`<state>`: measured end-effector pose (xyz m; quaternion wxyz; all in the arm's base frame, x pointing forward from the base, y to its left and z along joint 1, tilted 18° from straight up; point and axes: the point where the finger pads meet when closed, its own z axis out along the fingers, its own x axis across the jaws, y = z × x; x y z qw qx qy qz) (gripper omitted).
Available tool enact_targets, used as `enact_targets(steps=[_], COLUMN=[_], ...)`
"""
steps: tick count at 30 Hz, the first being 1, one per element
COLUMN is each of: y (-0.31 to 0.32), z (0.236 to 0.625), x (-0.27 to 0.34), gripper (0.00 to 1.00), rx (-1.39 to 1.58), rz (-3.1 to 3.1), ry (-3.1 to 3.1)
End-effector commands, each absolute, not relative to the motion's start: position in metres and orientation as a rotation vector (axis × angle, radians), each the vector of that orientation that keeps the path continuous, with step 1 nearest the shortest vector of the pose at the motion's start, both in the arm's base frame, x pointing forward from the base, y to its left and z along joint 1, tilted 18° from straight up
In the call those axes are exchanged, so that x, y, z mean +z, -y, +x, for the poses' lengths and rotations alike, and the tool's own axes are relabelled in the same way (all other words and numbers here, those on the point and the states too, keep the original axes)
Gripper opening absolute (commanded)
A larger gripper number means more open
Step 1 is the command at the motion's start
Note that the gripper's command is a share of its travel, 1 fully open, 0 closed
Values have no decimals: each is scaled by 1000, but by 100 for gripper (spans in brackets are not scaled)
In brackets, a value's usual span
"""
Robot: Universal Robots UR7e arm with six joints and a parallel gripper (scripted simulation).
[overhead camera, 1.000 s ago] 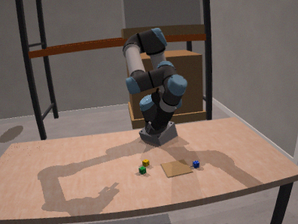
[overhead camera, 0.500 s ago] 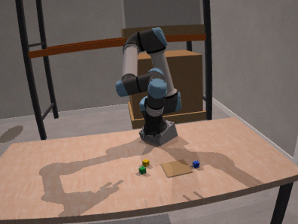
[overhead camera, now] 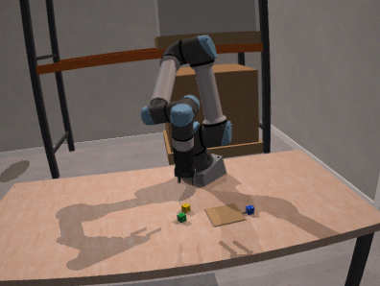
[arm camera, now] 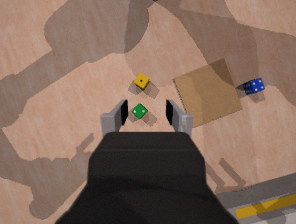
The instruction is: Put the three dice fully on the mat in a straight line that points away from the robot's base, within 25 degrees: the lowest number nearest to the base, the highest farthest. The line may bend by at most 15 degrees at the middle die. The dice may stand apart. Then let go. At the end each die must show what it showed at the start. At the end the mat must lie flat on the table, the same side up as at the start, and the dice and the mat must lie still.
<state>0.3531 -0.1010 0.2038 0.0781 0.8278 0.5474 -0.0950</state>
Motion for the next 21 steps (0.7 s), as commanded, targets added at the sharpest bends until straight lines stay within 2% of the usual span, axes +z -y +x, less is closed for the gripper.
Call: enact_targets(steps=[1,14,21], y=[112,133,136], z=[352,349,349], x=[194,178,177], gripper=[100,100,100], rx=[-156,84,112], rz=[2561,2655,2661], ry=[-1435,-1041,-995])
